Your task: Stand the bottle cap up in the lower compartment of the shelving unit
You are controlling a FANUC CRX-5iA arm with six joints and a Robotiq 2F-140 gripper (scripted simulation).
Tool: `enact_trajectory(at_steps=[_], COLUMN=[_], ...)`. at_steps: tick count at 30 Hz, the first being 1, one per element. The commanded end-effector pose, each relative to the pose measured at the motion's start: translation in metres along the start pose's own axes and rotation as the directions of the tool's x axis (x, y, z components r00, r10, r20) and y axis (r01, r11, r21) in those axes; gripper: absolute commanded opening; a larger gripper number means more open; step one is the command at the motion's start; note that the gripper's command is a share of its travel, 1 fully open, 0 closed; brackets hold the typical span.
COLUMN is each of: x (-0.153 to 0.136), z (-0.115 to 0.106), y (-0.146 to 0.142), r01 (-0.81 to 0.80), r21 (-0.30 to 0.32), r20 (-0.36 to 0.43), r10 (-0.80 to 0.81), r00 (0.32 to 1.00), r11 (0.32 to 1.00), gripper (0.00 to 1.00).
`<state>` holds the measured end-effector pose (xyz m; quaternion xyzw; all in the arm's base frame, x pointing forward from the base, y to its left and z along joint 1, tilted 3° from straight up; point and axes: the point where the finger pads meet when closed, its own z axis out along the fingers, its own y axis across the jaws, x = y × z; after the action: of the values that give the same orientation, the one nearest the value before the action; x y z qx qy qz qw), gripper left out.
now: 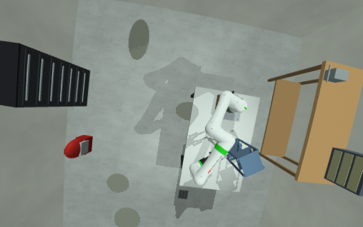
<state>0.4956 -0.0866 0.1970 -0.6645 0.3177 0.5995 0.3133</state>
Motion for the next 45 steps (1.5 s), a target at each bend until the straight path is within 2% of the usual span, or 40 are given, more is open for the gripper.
enact_trajectory(at_steps=[1,27,45], x=[0.001,0.005,0.027], z=[0.0,0.001,0.003], y=[0.0,0.0,0.002], r01=[-0.088,-0.096,-0.097], r21=[0.072,0.08,0.081], r20=[0.093,0.099,0.098], r10=[0.081,0.088,0.088], r00=[0.992,0.991,0.991], r11=[0.994,0.992,0.992], gripper=[0.4,0.4,0.4])
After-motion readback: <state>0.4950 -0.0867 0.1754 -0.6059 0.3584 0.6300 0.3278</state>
